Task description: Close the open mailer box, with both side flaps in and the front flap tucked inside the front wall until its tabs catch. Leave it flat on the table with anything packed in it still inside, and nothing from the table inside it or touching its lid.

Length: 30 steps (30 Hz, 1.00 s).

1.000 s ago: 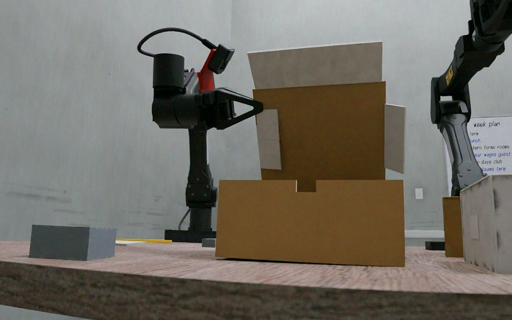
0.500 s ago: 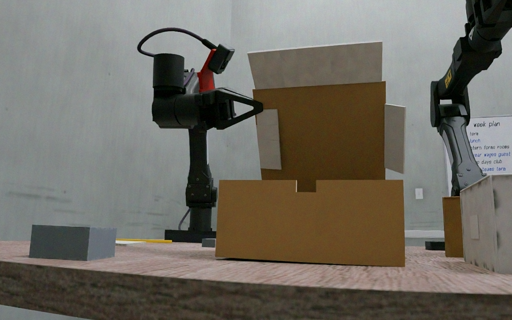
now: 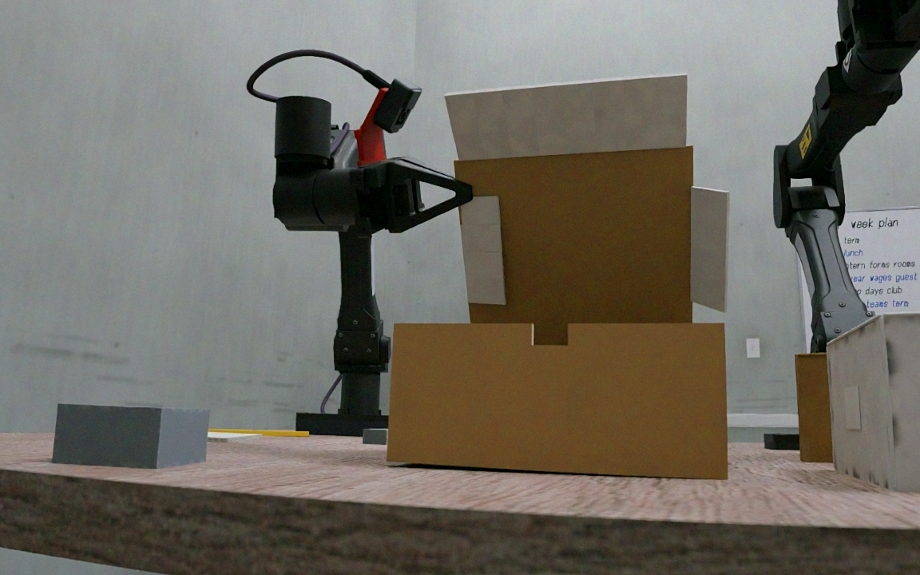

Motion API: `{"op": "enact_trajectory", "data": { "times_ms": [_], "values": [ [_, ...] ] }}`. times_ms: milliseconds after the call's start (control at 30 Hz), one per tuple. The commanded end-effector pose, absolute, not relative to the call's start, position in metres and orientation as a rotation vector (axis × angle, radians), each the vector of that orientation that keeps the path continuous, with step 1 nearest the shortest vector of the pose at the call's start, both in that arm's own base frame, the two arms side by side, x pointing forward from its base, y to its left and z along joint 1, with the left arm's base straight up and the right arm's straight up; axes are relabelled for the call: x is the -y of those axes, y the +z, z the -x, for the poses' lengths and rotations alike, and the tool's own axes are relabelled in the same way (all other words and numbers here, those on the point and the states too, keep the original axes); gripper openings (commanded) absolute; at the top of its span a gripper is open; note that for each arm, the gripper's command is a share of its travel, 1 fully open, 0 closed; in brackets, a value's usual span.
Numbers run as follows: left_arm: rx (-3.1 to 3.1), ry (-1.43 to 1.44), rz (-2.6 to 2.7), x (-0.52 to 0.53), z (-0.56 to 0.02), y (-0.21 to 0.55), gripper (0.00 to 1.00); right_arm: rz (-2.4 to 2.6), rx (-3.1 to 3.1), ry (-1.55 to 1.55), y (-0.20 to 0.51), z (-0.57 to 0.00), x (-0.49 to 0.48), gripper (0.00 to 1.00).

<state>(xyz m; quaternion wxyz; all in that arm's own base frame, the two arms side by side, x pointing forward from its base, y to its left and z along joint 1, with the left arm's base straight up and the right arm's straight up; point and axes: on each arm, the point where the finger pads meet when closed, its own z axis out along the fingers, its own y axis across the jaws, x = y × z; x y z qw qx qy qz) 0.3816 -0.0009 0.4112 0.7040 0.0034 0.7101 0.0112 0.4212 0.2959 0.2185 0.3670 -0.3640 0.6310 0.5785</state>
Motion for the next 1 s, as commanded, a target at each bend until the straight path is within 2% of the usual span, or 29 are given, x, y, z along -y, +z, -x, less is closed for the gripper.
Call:
{"op": "enact_trajectory", "data": {
  "times_ms": [0,200,233,433,567,667,900,967],
  "values": [
    [-1.525,0.031,0.015,-0.004,-0.380,0.436,0.01,0.944,-1.587,1.438,0.227,-0.430,-0.299,0.01],
    [-1.525,0.031,0.018,-0.004,-0.379,0.435,0.01,0.944,-1.587,1.438,0.227,-0.430,-0.299,0.01],
    [-1.662,-0.026,-0.015,0.009,-0.389,0.379,0.01,0.944,-1.587,1.438,0.227,-0.430,-0.299,0.01],
    [-1.597,-0.150,-0.042,0.027,-0.385,0.416,0.01,0.944,-1.587,1.438,0.227,-0.430,-0.299,0.01],
    [-1.674,-0.236,-0.046,0.037,-0.394,0.390,0.01,0.944,-1.587,1.438,0.227,-0.430,-0.299,0.01],
    [-1.795,-0.310,-0.037,0.045,-0.396,0.340,0.01,0.944,-1.587,1.438,0.227,-0.430,-0.299,0.01],
    [-1.819,-0.420,-0.041,0.057,-0.398,0.339,0.01,0.944,-1.587,1.438,0.227,-0.430,-0.299,0.01],
    [-1.890,-0.464,-0.027,0.061,-0.398,0.309,0.01,0.944,-1.587,1.438,0.227,-0.430,-0.299,0.01]
  ]
}}
